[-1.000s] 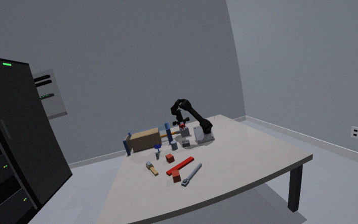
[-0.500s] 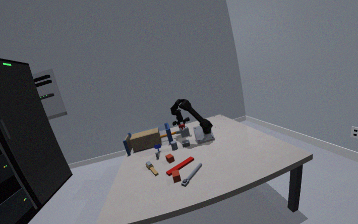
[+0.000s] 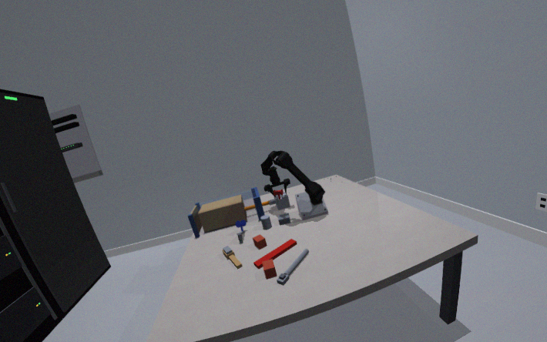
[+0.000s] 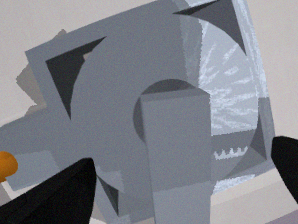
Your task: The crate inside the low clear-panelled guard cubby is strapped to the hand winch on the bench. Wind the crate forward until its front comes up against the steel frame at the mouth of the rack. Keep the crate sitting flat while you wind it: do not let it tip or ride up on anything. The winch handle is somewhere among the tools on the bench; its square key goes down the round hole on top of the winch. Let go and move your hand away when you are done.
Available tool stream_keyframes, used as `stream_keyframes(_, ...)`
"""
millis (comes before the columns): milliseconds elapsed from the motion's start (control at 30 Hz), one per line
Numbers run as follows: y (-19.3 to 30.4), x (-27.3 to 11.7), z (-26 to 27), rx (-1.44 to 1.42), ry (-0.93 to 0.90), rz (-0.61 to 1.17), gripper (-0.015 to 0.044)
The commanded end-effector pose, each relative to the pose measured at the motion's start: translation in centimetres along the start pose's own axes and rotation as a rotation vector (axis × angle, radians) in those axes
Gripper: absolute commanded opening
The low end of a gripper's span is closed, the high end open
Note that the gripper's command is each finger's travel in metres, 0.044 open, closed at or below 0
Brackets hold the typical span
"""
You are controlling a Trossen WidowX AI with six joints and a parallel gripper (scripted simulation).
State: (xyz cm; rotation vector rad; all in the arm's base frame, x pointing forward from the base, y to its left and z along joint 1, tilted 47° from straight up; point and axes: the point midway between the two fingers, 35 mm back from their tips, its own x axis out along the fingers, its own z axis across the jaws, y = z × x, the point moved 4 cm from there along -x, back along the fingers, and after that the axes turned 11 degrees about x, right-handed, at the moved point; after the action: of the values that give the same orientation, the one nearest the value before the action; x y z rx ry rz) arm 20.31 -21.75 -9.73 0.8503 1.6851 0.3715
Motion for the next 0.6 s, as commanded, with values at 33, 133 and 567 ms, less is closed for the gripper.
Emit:
stream_keyframes(33, 0.2, 0.2, 0.4, -0.007, -0.006, 0.001, 0.0440)
stream_keyframes(133, 0.0, -1.1, 0.4, -0.005, -0.017, 0.004, 0.0440)
stream_keyframes(567, -0.7, -12.7, -1.8, 0.014, -0.107, 0.021, 0.0440)
